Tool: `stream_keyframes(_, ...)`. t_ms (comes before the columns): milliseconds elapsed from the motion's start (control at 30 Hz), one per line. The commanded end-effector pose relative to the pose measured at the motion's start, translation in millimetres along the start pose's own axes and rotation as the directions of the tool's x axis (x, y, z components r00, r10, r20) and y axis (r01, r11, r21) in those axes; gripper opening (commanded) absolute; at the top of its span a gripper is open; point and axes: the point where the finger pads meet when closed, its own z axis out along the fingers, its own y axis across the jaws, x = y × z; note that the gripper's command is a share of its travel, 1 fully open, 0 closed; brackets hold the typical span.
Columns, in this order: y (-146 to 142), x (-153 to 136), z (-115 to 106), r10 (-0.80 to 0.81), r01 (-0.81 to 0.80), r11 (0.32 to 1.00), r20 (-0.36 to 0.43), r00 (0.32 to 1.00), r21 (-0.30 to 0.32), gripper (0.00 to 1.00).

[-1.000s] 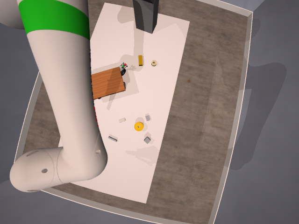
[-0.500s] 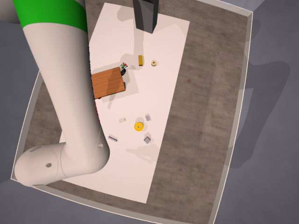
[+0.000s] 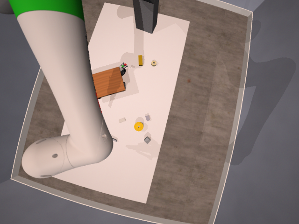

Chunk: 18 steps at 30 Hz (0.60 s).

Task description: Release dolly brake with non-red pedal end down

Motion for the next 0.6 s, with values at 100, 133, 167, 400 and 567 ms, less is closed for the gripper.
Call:
stream_keyframes(100, -5, -1, 0, 0.002, -0.002, 1.000, 0.001, 1.000, -0.001, 0.00)
stream_keyframes(133, -5, -1, 0, 0.002, -0.002, 1.000, 0.001, 1.000, -0.001, 0.00)
stream_keyframes(167, -5, -1, 0, 0.002, -0.002, 1.000, 0.001, 1.000, -0.001, 0.00)
stream_keyframes(400, -25, -5, 2, 0.008, -0.008, 1.000, 0.003, 1.000, 0.009, 0.00)
stream_keyframes(567, -45, -9, 4, 0.013, -0.013, 1.000, 0.005, 1.000, 0.019, 0.00)
